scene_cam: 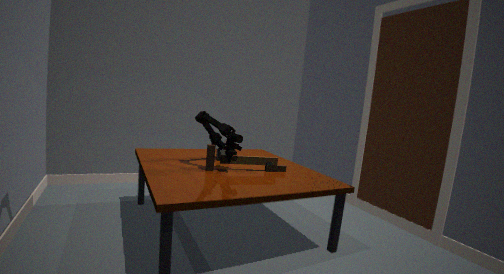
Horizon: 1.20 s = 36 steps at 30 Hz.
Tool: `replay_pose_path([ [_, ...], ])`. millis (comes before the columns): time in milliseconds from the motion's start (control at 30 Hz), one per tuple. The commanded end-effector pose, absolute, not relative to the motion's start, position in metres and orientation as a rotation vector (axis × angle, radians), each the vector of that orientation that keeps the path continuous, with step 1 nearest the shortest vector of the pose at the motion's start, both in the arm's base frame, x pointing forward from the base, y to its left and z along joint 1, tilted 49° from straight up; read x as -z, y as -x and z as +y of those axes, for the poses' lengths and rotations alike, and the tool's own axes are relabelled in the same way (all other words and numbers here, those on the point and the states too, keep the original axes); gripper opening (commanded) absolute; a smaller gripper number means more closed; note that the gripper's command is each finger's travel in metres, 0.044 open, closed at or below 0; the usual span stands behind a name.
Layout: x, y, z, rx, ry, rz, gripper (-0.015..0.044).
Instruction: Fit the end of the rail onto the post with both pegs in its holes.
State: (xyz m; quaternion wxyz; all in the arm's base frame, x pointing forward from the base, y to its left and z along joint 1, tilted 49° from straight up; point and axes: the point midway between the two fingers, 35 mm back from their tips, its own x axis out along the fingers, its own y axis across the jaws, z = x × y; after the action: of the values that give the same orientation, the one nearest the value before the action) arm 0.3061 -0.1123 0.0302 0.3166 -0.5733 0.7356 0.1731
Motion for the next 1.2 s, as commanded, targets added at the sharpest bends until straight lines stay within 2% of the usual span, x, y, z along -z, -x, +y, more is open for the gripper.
replay_pose_path([
  [0, -0.0317, -0.3052, -0.1131, -0.459, 1.512, 1.938, 0.0],
  [1167, -0.0395, -0.3017, -0.1203, -0.459, 1.512, 1.938, 0.0],
])
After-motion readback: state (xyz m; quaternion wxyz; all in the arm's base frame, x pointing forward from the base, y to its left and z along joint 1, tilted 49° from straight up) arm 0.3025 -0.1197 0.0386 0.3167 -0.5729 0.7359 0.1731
